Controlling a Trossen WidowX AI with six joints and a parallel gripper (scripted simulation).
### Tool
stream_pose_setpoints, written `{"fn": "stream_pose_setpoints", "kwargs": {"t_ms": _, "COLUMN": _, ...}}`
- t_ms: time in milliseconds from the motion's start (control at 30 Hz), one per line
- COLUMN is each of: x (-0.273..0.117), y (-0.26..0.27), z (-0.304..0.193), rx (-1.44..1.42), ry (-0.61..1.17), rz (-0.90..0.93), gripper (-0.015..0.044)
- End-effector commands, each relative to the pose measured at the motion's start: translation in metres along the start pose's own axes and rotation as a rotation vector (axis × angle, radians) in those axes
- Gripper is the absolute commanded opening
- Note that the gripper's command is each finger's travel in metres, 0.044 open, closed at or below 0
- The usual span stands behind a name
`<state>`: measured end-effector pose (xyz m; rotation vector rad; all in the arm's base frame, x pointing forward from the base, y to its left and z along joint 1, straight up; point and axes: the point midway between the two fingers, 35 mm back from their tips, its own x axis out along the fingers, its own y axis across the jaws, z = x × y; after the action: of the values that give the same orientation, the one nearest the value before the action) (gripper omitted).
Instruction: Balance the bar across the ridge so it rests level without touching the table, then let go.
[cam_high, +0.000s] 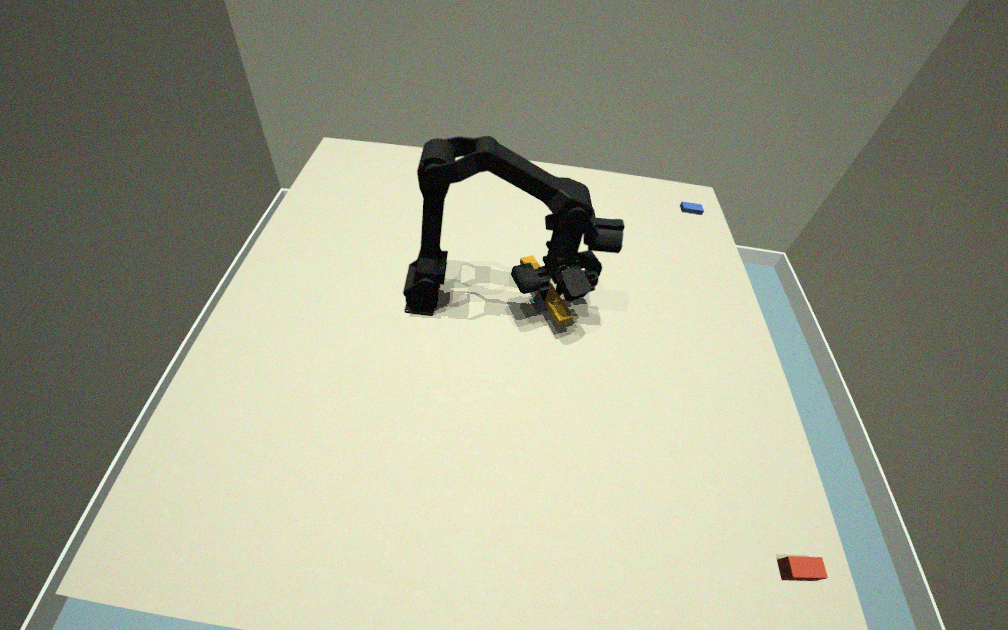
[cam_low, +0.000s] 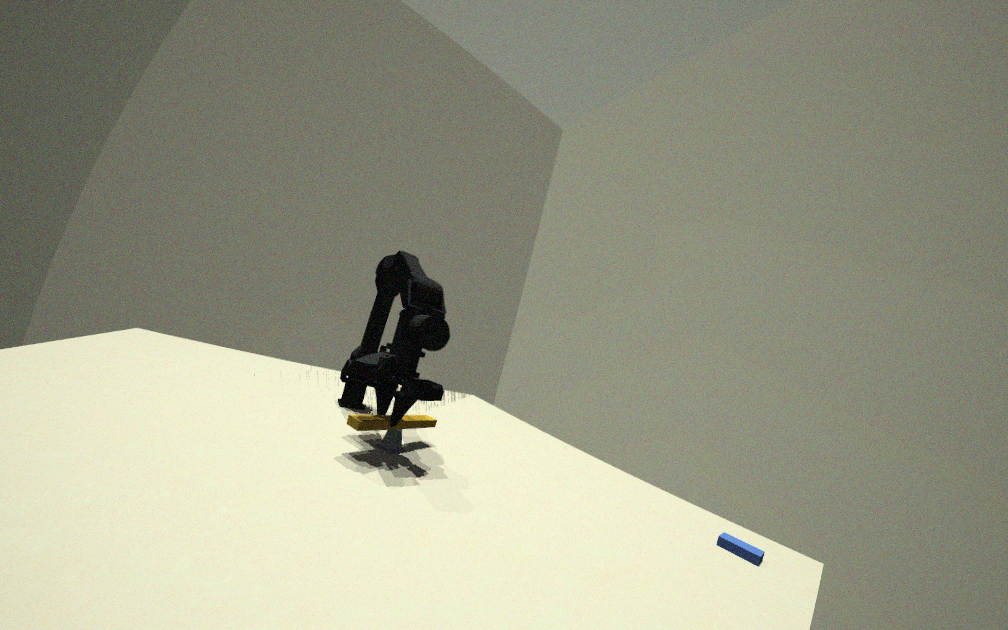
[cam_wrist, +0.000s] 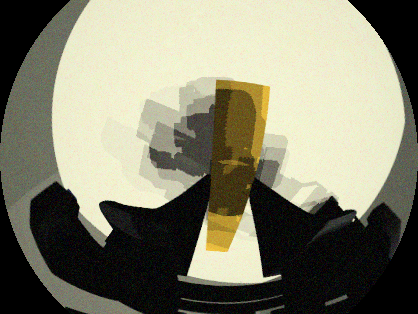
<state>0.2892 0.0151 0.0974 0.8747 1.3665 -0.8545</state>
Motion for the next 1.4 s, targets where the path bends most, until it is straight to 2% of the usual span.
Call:
{"fn": "stream_pose_setpoints", "kwargs": {"t_ms": 0, "x": 0.0008, "y": 0.0003, "z": -0.0005, "rx": 0.001, "ry": 0.003, "rz": 0.001, "gripper": 0.0}}
{"fn": "stream_pose_setpoints", "kwargs": {"t_ms": 1367, "x": 0.0043, "y": -0.0001, "z": -0.0006, "rx": 0.001, "ry": 0.003, "rz": 0.001, "gripper": 0.0}}
